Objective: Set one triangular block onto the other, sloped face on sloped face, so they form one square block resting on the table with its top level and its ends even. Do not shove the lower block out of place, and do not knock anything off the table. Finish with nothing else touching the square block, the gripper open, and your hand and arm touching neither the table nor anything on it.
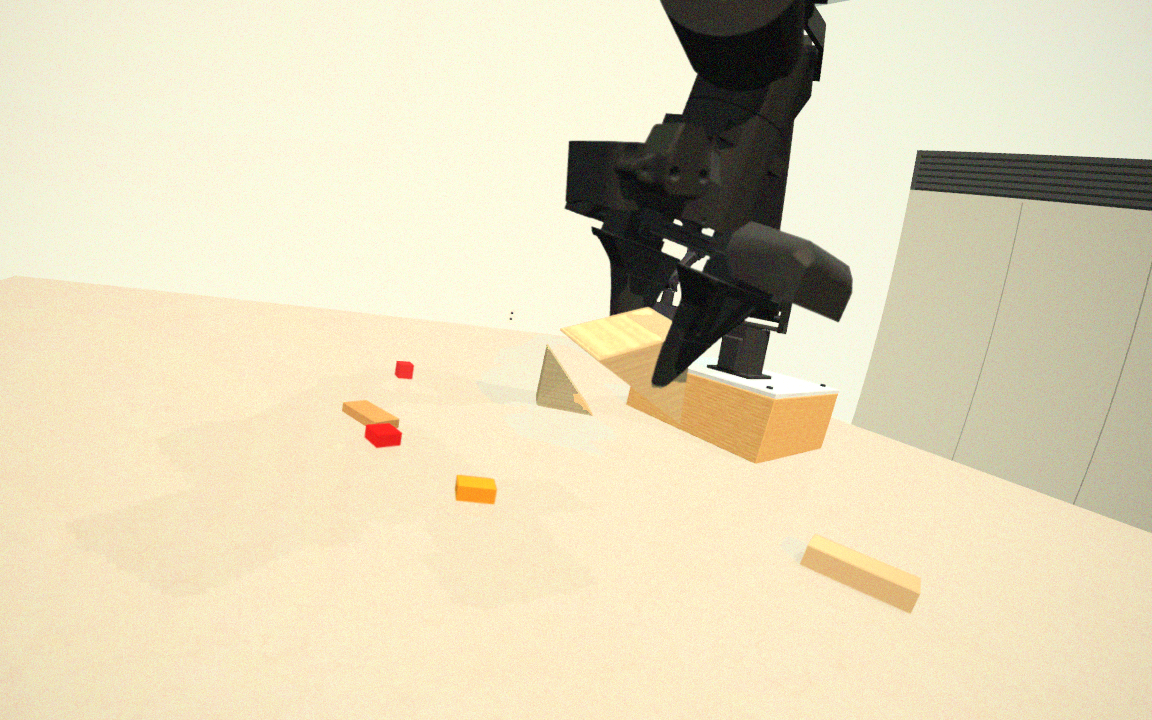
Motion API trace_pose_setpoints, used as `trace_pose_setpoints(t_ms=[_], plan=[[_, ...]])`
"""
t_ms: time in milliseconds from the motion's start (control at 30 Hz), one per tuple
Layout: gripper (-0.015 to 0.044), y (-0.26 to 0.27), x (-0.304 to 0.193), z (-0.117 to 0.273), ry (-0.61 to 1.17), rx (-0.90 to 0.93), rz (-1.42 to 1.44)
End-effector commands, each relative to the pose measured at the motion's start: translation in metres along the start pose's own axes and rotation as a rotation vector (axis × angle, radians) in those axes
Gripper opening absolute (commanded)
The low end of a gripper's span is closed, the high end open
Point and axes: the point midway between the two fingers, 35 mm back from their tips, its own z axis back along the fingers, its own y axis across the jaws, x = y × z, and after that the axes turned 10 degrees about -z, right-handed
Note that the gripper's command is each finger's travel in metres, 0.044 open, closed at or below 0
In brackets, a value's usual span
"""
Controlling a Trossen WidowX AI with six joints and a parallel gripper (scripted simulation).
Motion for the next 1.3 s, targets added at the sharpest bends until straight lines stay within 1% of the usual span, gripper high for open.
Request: trace_pose_setpoints(t_ms=[0,533,833,1267], plan=[[0.0000,-0.001,-0.002,0.000,-0.068,0.014,-0.108],[0.0000,-0.006,-0.013,0.004,-0.287,0.127,-0.536],[0.0000,-0.010,-0.013,0.005,-0.288,0.128,-0.541],[0.0000,-0.070,-0.015,0.022,-0.267,0.125,-0.551]])
